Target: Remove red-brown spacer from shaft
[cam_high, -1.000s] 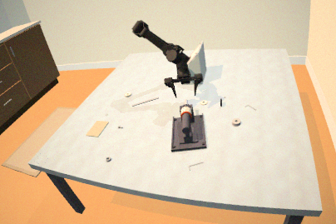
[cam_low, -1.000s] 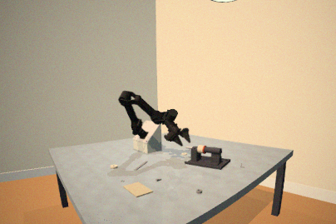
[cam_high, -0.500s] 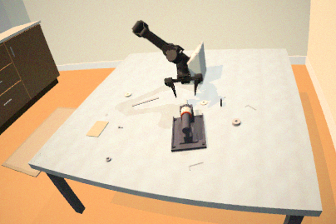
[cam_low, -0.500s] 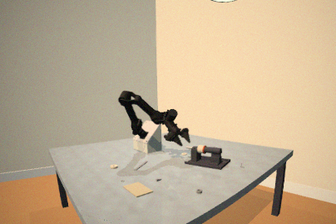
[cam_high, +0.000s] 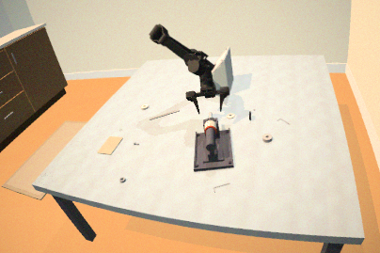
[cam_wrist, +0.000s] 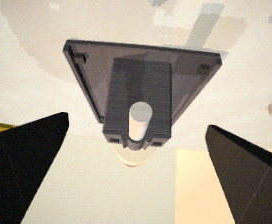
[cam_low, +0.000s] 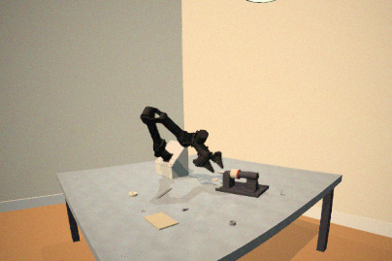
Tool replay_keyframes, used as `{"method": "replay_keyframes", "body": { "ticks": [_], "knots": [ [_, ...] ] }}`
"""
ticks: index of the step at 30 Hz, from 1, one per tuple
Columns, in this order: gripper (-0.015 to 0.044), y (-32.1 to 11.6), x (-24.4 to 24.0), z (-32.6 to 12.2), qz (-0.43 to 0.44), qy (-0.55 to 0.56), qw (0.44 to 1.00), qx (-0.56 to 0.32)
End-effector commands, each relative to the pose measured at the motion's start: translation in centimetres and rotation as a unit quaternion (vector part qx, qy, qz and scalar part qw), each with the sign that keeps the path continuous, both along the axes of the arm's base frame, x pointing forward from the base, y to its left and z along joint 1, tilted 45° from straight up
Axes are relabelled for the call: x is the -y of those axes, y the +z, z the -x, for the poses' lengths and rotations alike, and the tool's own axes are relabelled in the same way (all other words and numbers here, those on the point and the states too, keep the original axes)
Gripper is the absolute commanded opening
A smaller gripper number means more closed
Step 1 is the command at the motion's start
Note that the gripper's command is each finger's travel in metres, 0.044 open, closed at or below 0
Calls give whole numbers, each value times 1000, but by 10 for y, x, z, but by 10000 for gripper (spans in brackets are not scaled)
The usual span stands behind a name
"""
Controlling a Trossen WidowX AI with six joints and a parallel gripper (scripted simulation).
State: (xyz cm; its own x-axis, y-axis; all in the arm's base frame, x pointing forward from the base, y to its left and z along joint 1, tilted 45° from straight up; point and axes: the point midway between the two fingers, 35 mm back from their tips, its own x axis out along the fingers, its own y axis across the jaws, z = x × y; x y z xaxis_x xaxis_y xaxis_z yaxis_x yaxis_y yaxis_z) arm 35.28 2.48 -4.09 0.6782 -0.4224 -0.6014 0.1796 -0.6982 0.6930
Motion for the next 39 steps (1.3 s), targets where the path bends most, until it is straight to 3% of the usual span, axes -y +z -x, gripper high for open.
{"method": "replay_keyframes", "body": {
  "ticks": [1, 39],
  "knots": [
    [440, -4, 2, -6, -1, 2, 1000, 0],
    [440, -15, 11, -18, 0, 2, 1000, 1]
  ]
}}
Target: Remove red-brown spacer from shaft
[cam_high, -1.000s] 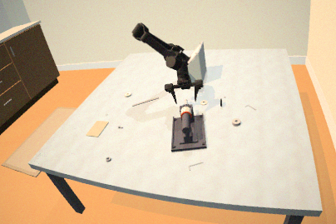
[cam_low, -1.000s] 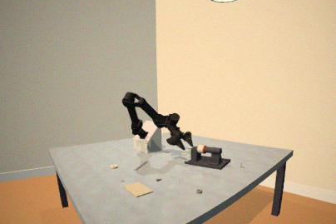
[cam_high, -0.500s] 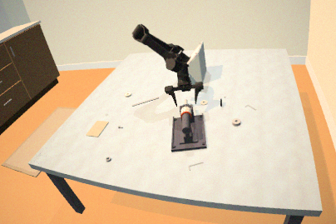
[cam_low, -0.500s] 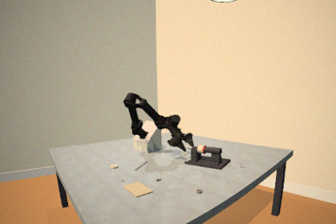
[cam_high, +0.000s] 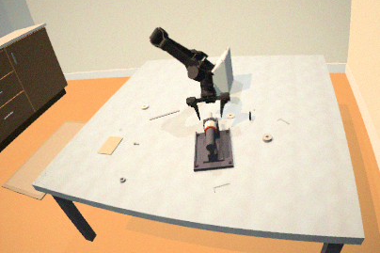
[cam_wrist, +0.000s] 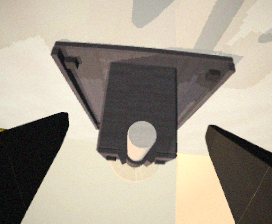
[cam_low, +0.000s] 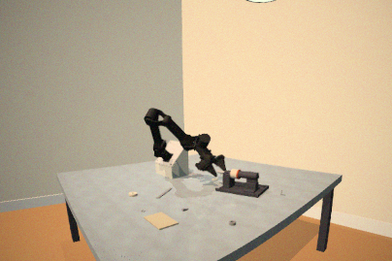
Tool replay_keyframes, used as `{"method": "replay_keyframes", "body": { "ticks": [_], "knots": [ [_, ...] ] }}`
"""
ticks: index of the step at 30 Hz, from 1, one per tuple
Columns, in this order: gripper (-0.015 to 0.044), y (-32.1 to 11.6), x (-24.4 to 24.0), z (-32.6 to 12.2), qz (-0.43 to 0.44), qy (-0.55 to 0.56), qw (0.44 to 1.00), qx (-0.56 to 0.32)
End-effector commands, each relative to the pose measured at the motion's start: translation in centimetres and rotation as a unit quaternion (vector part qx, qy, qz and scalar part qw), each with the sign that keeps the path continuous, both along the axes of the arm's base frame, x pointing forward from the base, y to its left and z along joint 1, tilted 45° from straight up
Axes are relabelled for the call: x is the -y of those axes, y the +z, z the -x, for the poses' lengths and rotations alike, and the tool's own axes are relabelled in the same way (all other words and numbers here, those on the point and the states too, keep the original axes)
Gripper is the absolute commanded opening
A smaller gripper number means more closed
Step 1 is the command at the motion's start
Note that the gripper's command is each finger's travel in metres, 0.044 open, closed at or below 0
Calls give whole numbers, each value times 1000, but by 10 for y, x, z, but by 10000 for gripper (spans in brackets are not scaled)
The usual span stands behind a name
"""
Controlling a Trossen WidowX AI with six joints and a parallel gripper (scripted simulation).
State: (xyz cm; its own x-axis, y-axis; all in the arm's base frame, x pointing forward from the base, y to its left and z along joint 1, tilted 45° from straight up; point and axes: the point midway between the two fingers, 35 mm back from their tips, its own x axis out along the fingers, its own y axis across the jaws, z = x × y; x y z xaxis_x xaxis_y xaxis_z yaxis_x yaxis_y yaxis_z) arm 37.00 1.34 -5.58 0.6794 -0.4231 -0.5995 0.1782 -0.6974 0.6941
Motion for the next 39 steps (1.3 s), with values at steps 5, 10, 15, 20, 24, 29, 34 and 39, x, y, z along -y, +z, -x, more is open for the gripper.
{"method": "replay_keyframes", "body": {
  "ticks": [5, 10, 15, 20, 24, 29, 34, 39],
  "knots": [
    [440, 0, -1, -1, 0, 2, 1000, 0],
    [440, -1, 0, -1, 0, 2, 1000, 0],
    [440, -4, 2, -5, 0, 2, 1000, 0],
    [440, -8, 5, -10, 0, 2, 1000, 0],
    [440, -11, 7, -13, 0, 2, 1000, 0],
    [440, -11, 7, -13, 0, 2, 1000, 0],
    [440, -11, 7, -13, 0, 2, 1000, 0],
    [440, -11, 7, -13, 0, 2, 1000, 0]
  ]
}}
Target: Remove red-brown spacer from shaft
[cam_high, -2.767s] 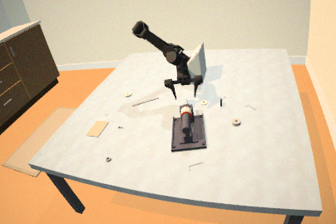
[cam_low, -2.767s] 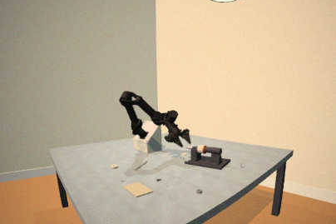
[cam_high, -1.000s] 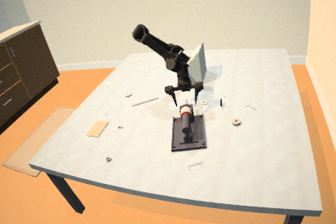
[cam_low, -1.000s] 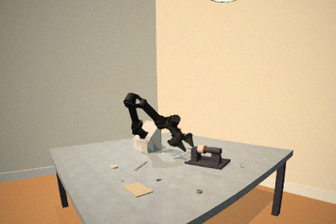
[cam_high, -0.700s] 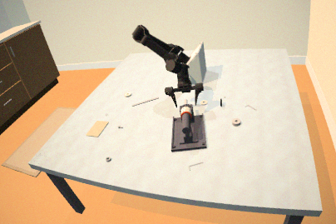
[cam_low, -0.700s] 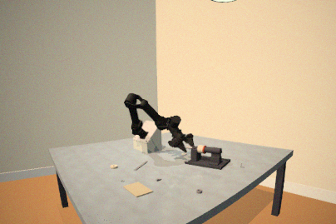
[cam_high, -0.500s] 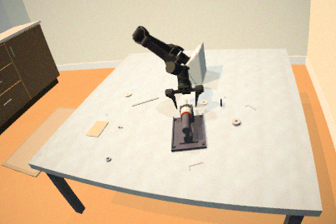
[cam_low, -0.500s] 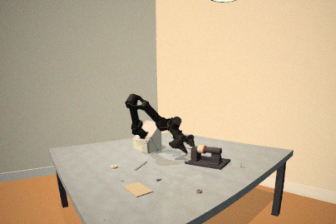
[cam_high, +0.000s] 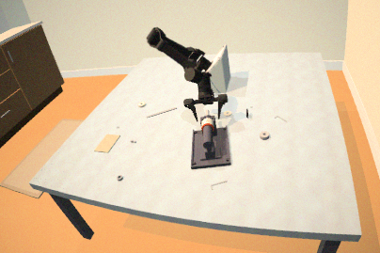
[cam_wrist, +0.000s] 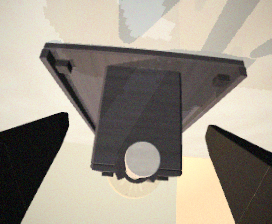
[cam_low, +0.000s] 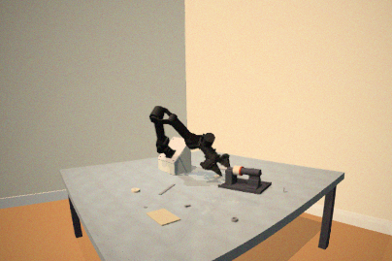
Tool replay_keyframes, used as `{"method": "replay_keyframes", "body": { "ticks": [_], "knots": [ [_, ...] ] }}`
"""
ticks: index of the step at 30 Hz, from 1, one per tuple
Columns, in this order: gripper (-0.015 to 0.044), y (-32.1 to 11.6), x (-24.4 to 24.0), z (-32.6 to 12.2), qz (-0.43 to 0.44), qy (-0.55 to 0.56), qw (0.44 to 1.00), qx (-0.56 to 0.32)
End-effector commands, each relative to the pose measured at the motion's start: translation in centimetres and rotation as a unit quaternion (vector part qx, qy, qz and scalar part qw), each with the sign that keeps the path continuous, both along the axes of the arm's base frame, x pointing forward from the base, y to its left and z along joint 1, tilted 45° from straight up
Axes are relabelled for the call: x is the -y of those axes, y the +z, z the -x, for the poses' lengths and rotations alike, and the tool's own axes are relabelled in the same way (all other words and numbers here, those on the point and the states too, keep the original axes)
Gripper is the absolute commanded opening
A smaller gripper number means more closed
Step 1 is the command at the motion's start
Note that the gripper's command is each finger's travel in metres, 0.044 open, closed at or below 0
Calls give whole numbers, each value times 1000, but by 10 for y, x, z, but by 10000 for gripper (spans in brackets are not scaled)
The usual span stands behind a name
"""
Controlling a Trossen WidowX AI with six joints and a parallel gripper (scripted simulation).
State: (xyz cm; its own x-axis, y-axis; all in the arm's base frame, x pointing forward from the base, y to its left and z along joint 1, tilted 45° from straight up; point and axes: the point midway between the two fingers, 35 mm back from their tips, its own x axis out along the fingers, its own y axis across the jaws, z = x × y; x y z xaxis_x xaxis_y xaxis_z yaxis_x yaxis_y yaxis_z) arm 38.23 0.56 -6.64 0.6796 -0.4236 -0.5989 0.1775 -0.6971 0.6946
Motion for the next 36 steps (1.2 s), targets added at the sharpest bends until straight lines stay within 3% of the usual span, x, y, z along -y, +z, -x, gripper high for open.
{"method": "replay_keyframes", "body": {
  "ticks": [1, 5, 20, 26, 36],
  "knots": [
    [440, 0, -1, -1, 0, 2, 1000, 0],
    [440, -1, -2, -1, 0, 2, 1000, 0],
    [46, 0, -1, 0, 0, 1, 1000, 0],
    [0, 0, -1, 0, 0, 2, 1000, 0],
    [0, 0, 0, 5, 0, 2, 1000, 0]
  ]
}}
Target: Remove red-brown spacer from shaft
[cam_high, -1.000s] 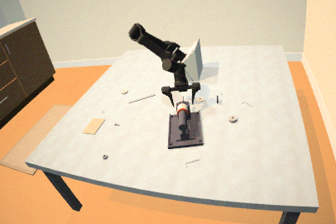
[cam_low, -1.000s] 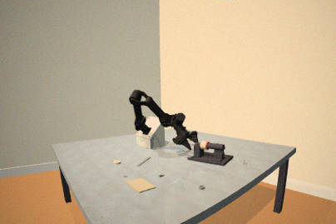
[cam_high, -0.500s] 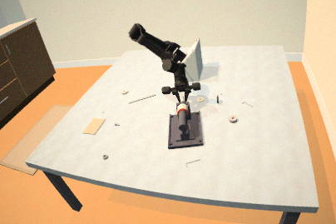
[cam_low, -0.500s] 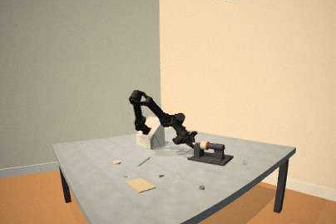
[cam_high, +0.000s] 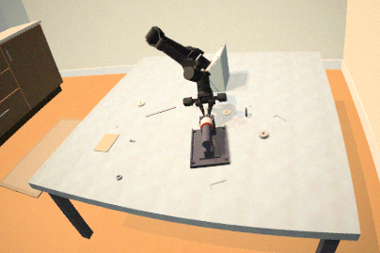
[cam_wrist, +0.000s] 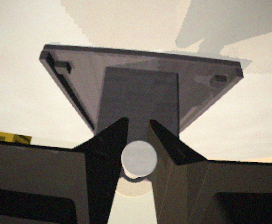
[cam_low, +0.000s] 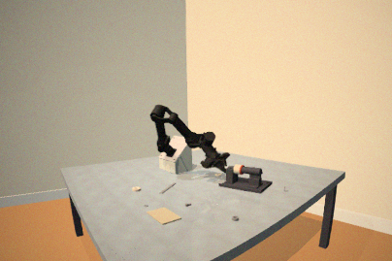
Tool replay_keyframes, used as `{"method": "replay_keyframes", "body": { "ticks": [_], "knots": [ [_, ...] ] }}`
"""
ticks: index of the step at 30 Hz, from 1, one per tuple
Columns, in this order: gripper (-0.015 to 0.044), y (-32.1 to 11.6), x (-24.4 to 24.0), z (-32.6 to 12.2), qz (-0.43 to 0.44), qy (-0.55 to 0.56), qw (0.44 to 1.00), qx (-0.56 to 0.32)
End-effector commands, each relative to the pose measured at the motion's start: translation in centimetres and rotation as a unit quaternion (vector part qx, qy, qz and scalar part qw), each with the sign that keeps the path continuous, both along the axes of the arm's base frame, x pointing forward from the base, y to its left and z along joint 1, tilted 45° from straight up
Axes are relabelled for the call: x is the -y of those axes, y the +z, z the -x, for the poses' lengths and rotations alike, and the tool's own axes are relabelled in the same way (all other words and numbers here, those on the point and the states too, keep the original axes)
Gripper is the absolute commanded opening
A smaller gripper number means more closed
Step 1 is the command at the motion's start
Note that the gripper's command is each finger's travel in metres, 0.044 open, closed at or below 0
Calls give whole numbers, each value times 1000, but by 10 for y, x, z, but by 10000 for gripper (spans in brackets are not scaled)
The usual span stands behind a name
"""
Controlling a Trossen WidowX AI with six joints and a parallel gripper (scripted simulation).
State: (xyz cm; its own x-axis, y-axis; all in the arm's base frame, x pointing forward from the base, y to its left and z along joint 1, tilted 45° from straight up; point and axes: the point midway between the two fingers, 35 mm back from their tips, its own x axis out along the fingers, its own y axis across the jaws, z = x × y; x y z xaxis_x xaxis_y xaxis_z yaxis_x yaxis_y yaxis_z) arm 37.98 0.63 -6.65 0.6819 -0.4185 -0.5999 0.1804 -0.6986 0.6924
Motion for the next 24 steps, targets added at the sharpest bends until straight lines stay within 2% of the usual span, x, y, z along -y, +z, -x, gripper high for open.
{"method": "replay_keyframes", "body": {
  "ticks": [1, 24],
  "knots": [
    [0, 0, 1, 3, 1, 0, 1000, -1],
    [0, 2, 2, 12, 1, 0, 1000, -1]
  ]
}}
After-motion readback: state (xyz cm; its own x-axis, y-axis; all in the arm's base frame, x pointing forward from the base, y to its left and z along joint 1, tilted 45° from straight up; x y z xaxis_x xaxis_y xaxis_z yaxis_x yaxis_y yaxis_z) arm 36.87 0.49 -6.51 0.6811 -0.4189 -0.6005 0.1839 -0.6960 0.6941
